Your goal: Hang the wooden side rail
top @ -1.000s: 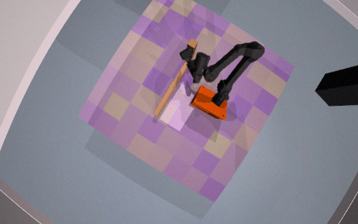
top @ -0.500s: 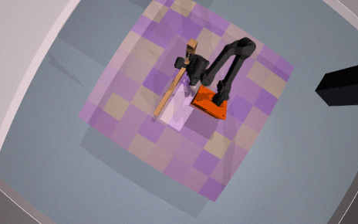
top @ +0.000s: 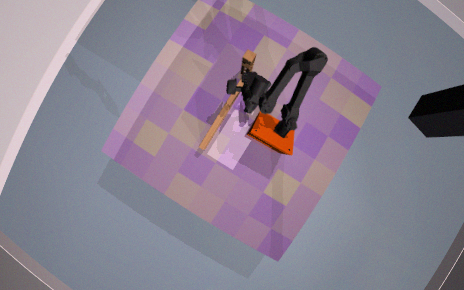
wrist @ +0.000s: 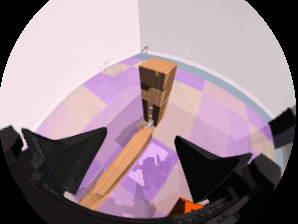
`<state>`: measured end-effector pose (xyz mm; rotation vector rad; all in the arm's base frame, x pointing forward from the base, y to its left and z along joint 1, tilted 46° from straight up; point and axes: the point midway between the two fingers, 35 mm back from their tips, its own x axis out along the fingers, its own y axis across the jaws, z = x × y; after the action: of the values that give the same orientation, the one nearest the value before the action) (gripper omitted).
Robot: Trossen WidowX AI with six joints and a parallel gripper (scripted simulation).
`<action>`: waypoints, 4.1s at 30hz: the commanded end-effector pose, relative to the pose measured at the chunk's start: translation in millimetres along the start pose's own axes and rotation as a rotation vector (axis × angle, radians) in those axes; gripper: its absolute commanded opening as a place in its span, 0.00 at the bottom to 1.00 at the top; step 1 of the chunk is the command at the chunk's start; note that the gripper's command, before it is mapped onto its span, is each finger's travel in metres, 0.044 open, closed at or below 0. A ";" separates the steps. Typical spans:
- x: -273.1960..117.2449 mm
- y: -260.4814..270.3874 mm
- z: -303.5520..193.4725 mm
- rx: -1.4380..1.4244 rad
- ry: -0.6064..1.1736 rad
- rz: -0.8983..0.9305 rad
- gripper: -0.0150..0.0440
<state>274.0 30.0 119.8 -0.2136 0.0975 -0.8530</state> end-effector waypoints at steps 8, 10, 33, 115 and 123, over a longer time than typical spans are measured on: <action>-0.1 -0.8 -1.4 -0.011 0.001 -0.006 1.00; -0.1 -0.8 -1.4 -0.011 0.001 -0.006 1.00; 9.0 104.9 -14.4 -1.100 0.034 0.303 1.00; 46.6 35.4 -67.5 -2.449 0.485 1.058 1.00; 54.9 32.9 -76.9 -2.450 0.485 1.056 1.00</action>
<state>321.8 2.5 42.3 -1.9765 1.5481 0.7553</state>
